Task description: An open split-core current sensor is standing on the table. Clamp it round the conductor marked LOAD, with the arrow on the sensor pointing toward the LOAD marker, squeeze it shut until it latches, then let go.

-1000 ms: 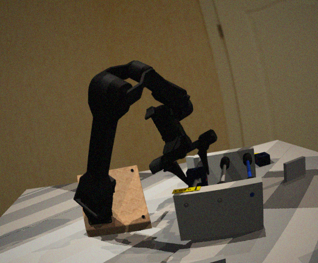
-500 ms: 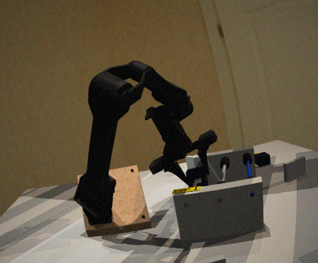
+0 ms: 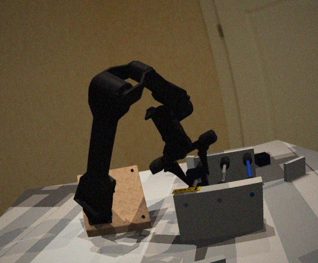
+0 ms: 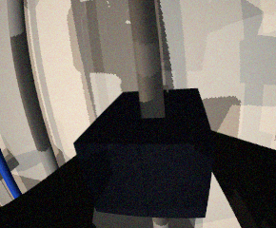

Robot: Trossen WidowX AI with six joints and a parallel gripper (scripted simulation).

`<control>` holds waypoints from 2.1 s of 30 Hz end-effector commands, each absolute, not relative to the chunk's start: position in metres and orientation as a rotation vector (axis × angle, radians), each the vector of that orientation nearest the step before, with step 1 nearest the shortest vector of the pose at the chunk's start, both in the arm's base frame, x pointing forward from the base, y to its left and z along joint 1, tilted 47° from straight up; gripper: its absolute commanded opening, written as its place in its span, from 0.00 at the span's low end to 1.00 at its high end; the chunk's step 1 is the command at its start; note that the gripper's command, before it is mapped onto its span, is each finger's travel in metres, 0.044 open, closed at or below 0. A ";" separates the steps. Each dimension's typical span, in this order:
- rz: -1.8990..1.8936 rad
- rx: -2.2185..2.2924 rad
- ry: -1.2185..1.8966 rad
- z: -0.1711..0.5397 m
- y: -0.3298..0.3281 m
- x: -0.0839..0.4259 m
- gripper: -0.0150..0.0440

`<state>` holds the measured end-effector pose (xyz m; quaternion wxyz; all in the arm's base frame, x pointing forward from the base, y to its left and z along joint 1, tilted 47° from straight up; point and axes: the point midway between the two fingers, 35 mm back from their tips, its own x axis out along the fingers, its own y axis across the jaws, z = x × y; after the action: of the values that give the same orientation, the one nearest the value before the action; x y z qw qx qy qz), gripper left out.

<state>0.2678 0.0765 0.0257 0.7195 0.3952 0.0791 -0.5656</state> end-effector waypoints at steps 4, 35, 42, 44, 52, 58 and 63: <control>-1.253 0.874 0.176 0.026 0.076 0.267 0.69; -1.250 0.874 0.175 0.026 0.077 0.268 0.45; -1.287 0.875 0.189 0.028 0.079 0.268 0.25; -1.268 0.872 0.183 0.027 0.078 0.268 0.25; -1.268 0.872 0.183 0.027 0.078 0.268 0.25; -1.378 0.873 0.237 0.028 0.078 0.270 0.25; -1.388 0.873 0.242 0.029 0.078 0.270 0.25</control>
<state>0.2704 0.0773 0.0294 0.6834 0.3908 0.1024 -0.6081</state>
